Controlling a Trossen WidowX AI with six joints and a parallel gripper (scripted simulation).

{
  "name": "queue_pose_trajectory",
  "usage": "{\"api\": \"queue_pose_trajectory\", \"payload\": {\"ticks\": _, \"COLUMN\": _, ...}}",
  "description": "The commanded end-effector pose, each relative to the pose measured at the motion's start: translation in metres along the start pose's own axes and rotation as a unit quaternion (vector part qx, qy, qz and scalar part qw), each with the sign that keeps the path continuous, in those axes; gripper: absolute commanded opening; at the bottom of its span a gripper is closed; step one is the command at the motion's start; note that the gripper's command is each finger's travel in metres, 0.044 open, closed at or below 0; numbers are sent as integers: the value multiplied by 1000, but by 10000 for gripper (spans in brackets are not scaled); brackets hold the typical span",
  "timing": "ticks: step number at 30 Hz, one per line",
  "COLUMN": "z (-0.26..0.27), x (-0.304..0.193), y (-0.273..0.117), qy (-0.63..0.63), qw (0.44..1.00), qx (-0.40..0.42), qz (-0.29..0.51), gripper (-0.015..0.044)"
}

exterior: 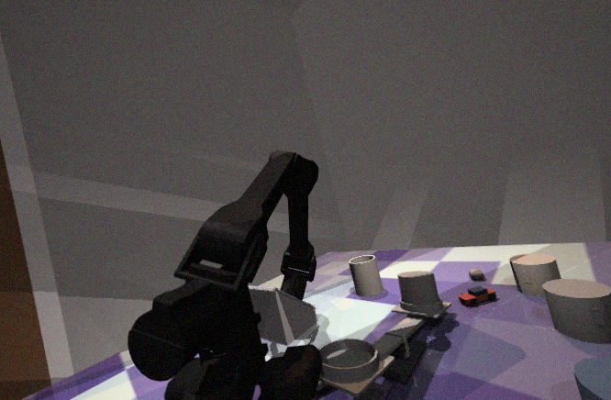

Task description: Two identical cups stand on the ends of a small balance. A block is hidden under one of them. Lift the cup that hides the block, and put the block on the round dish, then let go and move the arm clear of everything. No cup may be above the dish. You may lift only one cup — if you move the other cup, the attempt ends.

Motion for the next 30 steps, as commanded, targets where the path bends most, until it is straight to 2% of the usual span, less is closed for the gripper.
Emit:
{"api": "queue_pose_trajectory", "payload": {"ticks": 1, "z": 0, "x": 0, "y": 0, "qy": -1, "qw": 1000, "qx": -1, "qz": 0, "gripper": 157}}
{"api": "queue_pose_trajectory", "payload": {"ticks": 12, "z": 2, "x": 1, "y": -5, "qy": 2, "qw": 1000, "qx": 2, "qz": -11, "gripper": 440}}
{"api": "queue_pose_trajectory", "payload": {"ticks": 21, "z": 0, "x": 0, "y": -56, "qy": 3, "qw": 1000, "qx": 0, "qz": -3, "gripper": 440}}
{"api": "queue_pose_trajectory", "payload": {"ticks": 25, "z": 0, "x": 0, "y": -61, "qy": 3, "qw": 1000, "qx": 0, "qz": -2, "gripper": 440}}
{"api": "queue_pose_trajectory", "payload": {"ticks": 30, "z": -2, "x": -3, "y": -104, "qy": 7, "qw": 1000, "qx": 2, "qz": -6, "gripper": 440}}
Point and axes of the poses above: the point midway between the two fingers, 35 mm back from their tips, its own y axis out along the fingers, its own z axis across the jaws, x = y × z, the point moved 8 cm from there along -y, back along the fingers, and after that the axes turned 2 degrees about y, right-handed, at the moved point
